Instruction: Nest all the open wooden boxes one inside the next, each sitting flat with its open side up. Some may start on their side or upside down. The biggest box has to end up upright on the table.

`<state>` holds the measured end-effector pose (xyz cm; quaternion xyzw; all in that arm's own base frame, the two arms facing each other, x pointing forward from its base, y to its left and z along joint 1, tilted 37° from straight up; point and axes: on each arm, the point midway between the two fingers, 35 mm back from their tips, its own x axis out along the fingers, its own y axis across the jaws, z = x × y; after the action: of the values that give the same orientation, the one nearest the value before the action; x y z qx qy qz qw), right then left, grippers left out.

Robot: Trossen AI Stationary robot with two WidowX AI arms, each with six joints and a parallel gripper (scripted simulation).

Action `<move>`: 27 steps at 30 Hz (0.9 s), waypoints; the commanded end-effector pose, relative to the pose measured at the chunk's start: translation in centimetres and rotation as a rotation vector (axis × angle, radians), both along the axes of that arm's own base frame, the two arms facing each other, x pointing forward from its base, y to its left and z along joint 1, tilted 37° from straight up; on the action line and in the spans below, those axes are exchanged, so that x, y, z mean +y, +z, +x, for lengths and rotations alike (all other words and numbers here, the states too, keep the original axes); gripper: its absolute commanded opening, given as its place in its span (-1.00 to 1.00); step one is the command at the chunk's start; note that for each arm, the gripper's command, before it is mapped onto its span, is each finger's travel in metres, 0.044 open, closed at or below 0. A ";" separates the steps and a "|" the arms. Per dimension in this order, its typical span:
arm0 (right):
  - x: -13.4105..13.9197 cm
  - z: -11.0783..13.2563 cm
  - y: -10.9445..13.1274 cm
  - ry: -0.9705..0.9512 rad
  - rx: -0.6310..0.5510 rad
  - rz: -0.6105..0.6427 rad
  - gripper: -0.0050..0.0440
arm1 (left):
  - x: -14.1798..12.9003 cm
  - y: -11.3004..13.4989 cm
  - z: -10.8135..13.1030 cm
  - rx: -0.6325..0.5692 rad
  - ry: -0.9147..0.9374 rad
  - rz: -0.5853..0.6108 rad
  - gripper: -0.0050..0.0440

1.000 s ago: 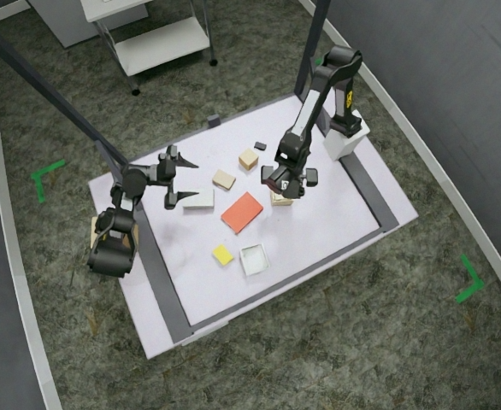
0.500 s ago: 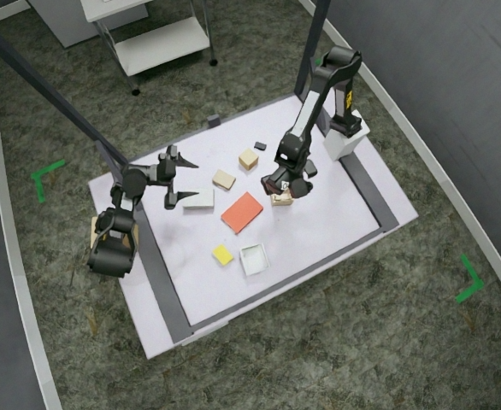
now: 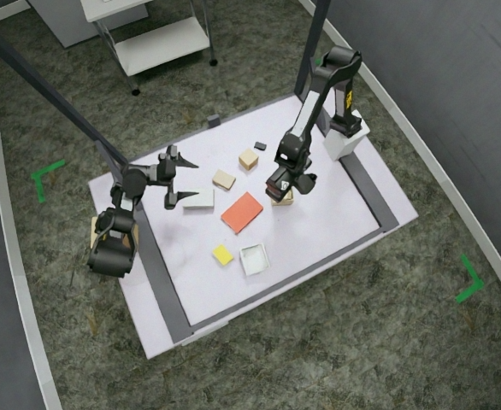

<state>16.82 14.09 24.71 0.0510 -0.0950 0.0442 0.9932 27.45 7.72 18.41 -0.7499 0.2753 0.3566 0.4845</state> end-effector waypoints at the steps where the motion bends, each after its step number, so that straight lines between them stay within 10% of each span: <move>1: 0.1 0.0 0.1 0.000 0.000 -0.001 0.84 | 0.1 0.5 0.0 -0.006 0.113 -0.074 -0.01; 27: 0.1 0.0 0.1 0.000 0.000 -0.001 0.84 | 0.1 0.3 0.0 0.038 0.634 -0.463 -0.01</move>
<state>16.82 14.09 24.71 0.0510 -0.0950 0.0442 0.9932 27.45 7.72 18.42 -0.8768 0.1218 0.4336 0.1685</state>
